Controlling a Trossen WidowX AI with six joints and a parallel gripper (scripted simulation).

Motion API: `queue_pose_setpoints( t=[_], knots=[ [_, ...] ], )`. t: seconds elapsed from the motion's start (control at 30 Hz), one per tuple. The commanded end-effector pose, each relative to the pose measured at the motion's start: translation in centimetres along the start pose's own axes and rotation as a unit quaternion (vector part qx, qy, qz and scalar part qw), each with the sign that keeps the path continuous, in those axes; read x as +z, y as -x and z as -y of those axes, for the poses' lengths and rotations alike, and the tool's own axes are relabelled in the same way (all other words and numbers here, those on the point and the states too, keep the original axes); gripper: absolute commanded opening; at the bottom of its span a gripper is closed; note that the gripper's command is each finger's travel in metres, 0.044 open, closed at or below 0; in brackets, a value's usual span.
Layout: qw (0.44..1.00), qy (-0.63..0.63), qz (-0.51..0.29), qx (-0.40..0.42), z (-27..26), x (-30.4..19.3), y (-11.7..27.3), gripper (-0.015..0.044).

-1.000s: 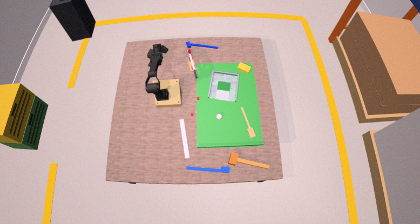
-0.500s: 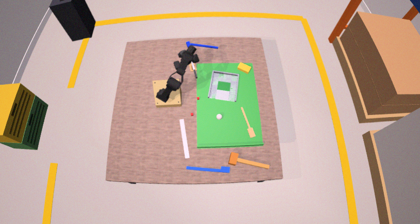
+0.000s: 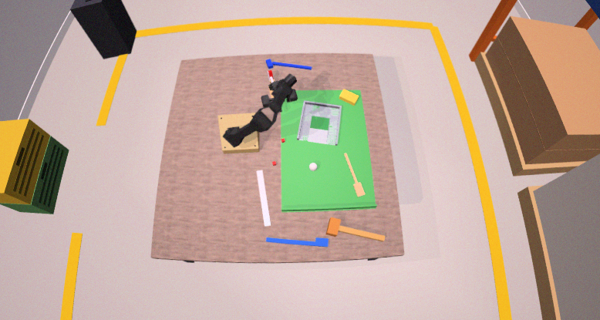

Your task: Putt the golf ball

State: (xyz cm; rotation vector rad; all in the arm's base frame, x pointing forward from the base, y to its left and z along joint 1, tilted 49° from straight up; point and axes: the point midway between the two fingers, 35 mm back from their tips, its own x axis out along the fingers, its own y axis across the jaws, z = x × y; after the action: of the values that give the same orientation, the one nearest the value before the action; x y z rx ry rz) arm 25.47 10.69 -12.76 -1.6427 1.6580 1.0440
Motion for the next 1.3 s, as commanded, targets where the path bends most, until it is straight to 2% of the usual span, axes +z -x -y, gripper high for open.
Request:
queue_pose_setpoints(
  t=[0.0,0.23,0.93,1.27],
  knots=[
    [1.0,0.002,-0.004,0.0,0.0,-0.4,-0.8,0.044],
    [1.0,0.002,-0.005,0.001,0.0,-1.1,-3.1,0.044],
    [1.0,0.002,-0.006,0.001,0.0,-1.7,-5.4,0.044],
    [1.0,-0.001,-0.004,0.003,0.0,-1.6,-5.1,0.0177]
  ],
)
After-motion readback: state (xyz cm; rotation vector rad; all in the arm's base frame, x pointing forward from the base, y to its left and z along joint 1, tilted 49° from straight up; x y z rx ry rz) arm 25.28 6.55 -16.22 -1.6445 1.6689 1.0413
